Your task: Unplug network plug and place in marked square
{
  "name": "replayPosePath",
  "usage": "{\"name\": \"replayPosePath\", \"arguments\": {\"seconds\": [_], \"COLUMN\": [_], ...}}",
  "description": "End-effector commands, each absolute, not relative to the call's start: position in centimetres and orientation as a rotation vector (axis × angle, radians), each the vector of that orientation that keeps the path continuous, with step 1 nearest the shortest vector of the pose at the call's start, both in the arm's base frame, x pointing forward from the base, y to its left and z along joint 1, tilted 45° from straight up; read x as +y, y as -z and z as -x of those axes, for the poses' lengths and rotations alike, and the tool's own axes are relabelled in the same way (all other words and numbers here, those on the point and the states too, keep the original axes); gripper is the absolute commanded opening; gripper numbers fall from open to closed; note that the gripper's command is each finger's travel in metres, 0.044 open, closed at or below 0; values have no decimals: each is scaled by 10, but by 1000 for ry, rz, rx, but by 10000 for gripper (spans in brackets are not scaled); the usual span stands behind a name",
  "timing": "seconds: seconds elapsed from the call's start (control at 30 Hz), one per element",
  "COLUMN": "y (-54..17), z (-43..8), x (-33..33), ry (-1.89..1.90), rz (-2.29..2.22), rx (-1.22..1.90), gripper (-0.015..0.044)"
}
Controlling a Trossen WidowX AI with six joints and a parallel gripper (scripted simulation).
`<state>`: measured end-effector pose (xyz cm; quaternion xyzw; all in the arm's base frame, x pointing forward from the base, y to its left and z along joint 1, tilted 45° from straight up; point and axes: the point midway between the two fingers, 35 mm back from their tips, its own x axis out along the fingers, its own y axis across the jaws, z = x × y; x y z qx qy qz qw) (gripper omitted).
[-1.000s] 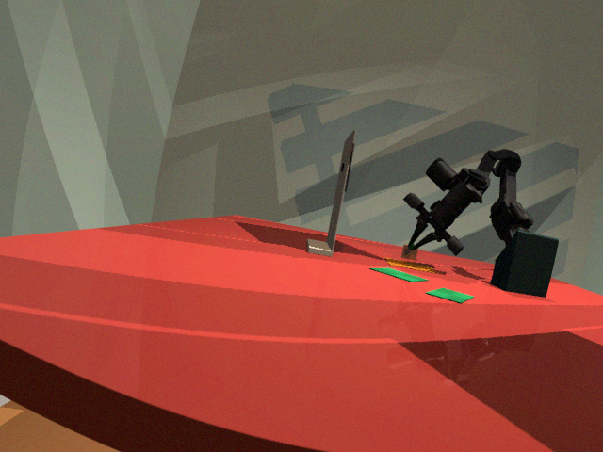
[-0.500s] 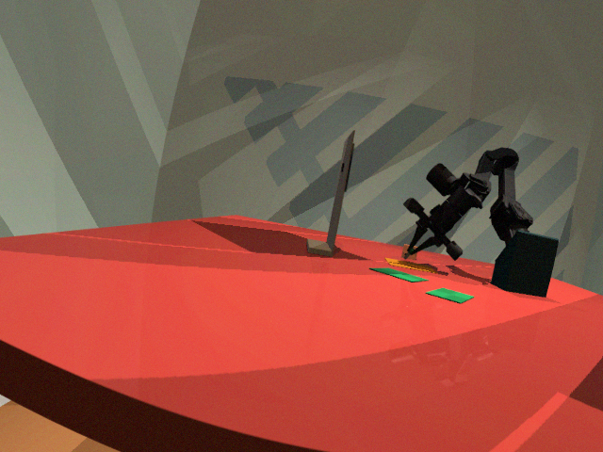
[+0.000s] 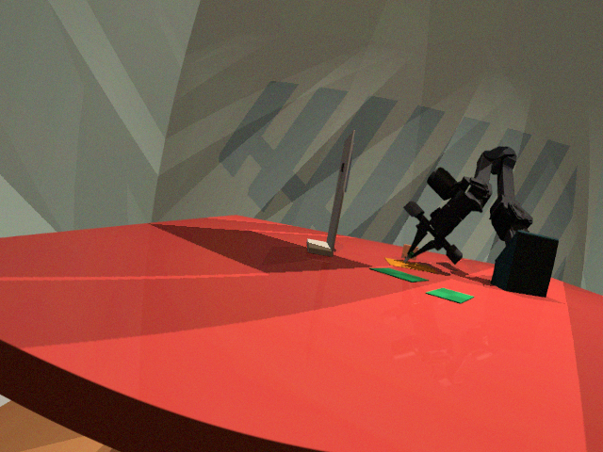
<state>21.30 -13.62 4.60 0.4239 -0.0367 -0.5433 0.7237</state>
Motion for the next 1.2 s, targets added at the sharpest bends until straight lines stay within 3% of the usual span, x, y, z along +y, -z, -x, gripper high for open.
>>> {"name": "replayPosePath", "arguments": {"seconds": [0.0,0.5,0.7,1.17], "y": [-44,-45,-45,-46], "z": [-213,-213,-213,-211], "x": [-138,-140,-140,-133], "ry": [1199,1199,1199,1202], "rz": [-932,-935,-935,-939], "rx": [-73,-81,-81,-76], "gripper": [0,0,156,156]}}
